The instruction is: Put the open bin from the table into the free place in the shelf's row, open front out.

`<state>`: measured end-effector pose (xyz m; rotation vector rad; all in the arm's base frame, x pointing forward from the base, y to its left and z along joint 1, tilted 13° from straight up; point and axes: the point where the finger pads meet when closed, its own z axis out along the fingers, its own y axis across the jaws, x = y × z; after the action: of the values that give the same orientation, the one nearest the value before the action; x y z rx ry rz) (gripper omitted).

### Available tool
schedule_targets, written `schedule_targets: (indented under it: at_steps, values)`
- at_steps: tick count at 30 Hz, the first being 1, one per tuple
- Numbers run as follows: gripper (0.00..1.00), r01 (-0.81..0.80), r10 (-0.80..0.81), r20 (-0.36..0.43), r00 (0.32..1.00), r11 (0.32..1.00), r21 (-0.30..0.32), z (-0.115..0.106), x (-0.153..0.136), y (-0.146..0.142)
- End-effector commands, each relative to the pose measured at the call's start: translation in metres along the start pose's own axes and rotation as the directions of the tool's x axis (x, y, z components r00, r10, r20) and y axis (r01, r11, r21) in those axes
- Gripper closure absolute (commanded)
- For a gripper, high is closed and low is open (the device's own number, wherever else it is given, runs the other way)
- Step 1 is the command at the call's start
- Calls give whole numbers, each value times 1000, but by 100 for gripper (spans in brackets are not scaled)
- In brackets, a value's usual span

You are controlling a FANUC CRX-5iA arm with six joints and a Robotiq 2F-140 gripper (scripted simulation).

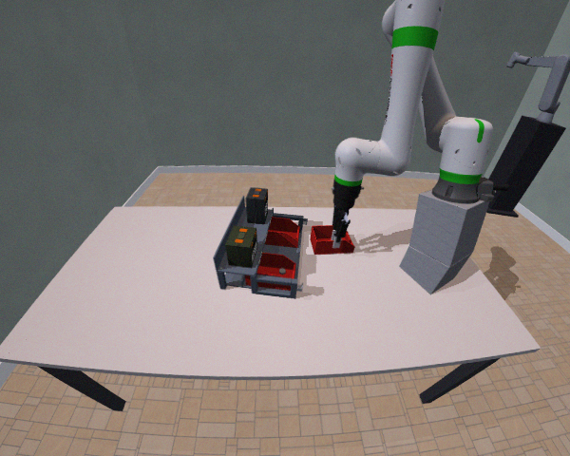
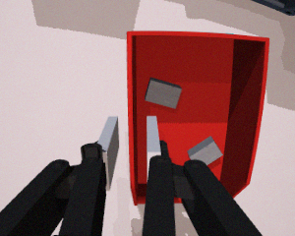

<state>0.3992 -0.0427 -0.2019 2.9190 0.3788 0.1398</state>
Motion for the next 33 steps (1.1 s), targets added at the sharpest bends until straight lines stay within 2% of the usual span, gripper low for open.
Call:
schedule_targets:
  at_steps: [1,33]
  values:
    - [85,-1,1,-16,1000,1000,-4,4,0,0]
    - [85,-1,1,-16,1000,1000,-4,8,0,0]
